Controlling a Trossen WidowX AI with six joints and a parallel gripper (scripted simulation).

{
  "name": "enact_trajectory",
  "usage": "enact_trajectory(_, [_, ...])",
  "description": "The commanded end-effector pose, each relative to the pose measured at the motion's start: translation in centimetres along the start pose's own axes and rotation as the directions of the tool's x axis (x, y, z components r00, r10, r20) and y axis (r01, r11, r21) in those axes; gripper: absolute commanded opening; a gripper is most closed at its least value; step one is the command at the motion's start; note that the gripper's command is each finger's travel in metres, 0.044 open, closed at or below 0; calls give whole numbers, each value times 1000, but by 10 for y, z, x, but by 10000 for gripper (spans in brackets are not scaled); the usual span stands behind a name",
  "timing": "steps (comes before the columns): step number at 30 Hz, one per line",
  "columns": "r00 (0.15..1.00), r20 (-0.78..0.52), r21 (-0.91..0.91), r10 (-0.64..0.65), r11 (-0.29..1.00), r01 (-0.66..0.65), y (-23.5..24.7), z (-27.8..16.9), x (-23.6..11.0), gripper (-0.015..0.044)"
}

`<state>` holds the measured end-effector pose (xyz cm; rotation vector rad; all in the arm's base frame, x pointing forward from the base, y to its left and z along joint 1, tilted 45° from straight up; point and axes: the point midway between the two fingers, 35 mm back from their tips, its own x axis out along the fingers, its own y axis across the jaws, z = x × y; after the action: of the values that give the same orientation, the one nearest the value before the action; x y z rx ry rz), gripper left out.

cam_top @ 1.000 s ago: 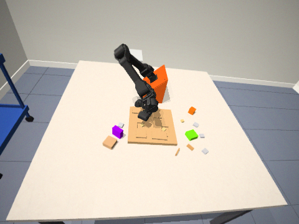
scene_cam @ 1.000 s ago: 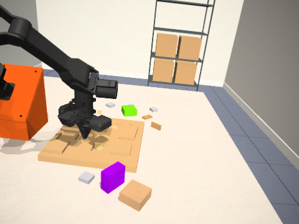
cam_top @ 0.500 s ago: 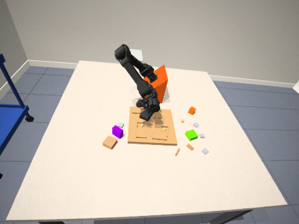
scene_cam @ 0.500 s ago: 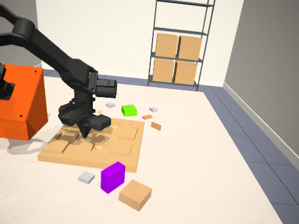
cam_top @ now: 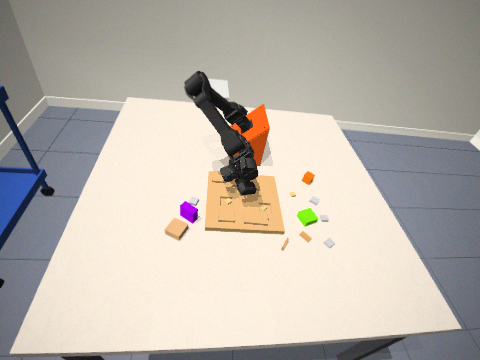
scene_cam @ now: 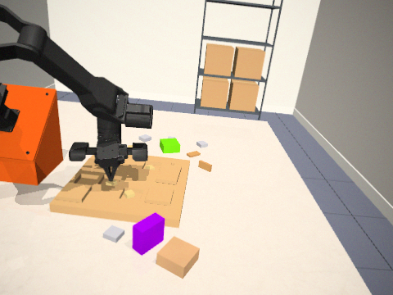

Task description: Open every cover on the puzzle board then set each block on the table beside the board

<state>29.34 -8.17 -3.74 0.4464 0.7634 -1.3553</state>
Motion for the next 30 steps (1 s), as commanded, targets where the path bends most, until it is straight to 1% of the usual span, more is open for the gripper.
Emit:
enact_trajectory(1, [1000,0,-516,-5,856,4,-2,-1,2,0])
enact_trajectory(4, [1000,0,-719,-5,695,3,-3,-2,2,0])
enact_trajectory(6, [1000,0,-760,-5,650,3,-3,-2,2,0])
enact_trajectory(19, [1000,0,-760,-5,650,3,-4,-3,2,0])
enact_trajectory(24, [1000,0,-817,-5,577,3,-5,-3,2,0])
enact_trajectory(30, [1000,1,-804,0,594,1,-2,-2,-1,0])
